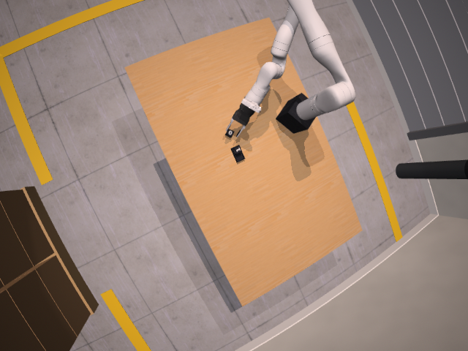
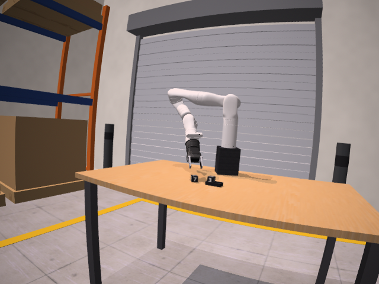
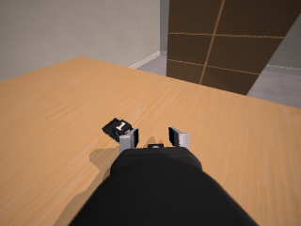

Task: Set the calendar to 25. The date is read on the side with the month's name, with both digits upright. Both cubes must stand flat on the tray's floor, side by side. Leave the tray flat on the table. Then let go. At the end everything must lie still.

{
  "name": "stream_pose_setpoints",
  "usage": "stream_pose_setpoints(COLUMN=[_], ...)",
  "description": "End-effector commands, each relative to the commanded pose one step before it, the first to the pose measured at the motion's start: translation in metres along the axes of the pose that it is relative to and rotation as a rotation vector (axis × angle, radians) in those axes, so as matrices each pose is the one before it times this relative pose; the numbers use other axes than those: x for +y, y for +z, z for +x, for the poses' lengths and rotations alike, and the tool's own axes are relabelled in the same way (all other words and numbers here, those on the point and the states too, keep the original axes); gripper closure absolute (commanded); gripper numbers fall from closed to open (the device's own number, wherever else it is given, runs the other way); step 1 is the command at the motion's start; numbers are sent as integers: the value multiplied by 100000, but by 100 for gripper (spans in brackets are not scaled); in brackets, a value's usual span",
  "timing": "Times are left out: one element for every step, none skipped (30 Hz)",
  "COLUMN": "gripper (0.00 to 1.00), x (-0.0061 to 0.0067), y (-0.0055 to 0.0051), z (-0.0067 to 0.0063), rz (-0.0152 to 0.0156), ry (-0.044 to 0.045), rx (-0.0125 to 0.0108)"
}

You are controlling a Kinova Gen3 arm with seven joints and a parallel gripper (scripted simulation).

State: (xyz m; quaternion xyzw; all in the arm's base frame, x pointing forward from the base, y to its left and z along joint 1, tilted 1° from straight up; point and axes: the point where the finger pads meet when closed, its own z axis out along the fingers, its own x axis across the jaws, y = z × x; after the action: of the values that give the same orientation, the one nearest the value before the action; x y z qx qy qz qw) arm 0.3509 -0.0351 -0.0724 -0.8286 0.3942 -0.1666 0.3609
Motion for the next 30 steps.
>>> stream_pose_setpoints(gripper=[0,0,0,0,0,0,0,0,0,0,0,0,0,0,0,0,0,0,0,0,0,0,0,0,0,0,0,0,0,0], x=[-190,-63,0,0,-45,-29,-16,-6,-1,0,1,2,4,6,8,8,8,7,4,0,0,1,-4,-9,-15,-21,-26,-29,-32,-33], y=[-567,-63,0,0,-45,-29,-16,-6,-1,0,2,6,10,14,19,23,25,26,26,0,0,23,19,12,5,-3,-11,-18,-24,-28], z=[293,0,0,0,0,0,0,0,0,0,-1,-2,-4,-6,-8,-10,-11,-11,-10,0,0,-9,-7,-5,-2,1,4,7,9,10], rz=[-688,0,0,0,0,0,0,0,0,-12,-76,-192,-346,-525,-718,-916,-1108,-1286,-1444,0,0,-1575,-1675,-1740,-1767,-1757,-1709,-1627,-1514,-1374], ry=[-1036,0,0,0,0,0,0,0,0,1,9,22,39,57,74,88,96,99,94,0,0,83,66,45,22,-2,-24,-43,-58,-67], rx=[618,0,0,0,0,0,0,0,0,-2,-16,-41,-72,-105,-137,-163,-179,-183,-174,0,0,-151,-116,-71,-20,34,85,129,164,186])
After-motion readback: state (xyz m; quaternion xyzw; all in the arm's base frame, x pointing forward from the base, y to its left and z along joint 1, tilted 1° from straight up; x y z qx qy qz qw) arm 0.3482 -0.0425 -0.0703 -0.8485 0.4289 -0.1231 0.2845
